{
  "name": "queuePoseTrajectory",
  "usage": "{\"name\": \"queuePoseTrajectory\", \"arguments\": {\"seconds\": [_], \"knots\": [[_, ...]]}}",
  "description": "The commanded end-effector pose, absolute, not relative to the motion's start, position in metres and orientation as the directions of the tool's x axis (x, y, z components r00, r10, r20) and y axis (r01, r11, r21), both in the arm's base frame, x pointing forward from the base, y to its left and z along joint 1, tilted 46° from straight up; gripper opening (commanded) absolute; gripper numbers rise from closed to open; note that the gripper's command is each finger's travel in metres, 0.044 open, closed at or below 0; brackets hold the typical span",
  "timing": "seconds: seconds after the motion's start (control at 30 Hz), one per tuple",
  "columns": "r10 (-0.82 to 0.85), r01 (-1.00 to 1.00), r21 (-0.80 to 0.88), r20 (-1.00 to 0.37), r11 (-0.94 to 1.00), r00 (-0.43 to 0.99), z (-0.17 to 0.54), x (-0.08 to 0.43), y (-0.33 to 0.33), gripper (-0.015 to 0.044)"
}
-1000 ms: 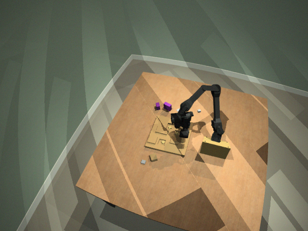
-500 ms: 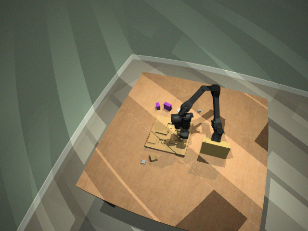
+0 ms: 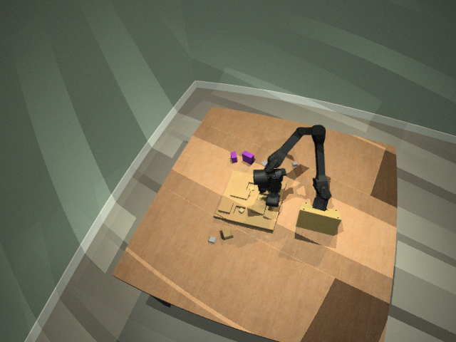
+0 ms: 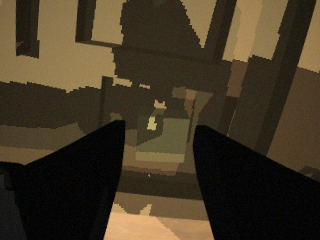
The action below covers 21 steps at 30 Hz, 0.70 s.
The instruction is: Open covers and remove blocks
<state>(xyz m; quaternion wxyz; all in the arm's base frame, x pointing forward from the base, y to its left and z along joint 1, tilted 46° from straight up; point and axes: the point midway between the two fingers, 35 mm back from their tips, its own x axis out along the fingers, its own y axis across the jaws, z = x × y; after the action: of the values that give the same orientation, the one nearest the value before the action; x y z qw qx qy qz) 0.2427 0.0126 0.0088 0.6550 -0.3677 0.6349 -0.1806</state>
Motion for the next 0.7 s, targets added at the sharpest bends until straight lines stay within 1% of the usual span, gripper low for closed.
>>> {"name": "queuePoseTrajectory", "arguments": {"seconds": [0.0,0.27,0.67], "knots": [[-0.703,-0.230,-0.711,-0.699,0.665,0.129,0.0089,0.2429,0.0128,0.0130],[-0.703,-0.230,-0.711,-0.699,0.665,0.129,0.0089,0.2429,0.0128,0.0080],[-0.703,-0.231,-0.710,-0.700,0.665,0.129,0.0162,0.2421,0.0207,0.0080]]}}
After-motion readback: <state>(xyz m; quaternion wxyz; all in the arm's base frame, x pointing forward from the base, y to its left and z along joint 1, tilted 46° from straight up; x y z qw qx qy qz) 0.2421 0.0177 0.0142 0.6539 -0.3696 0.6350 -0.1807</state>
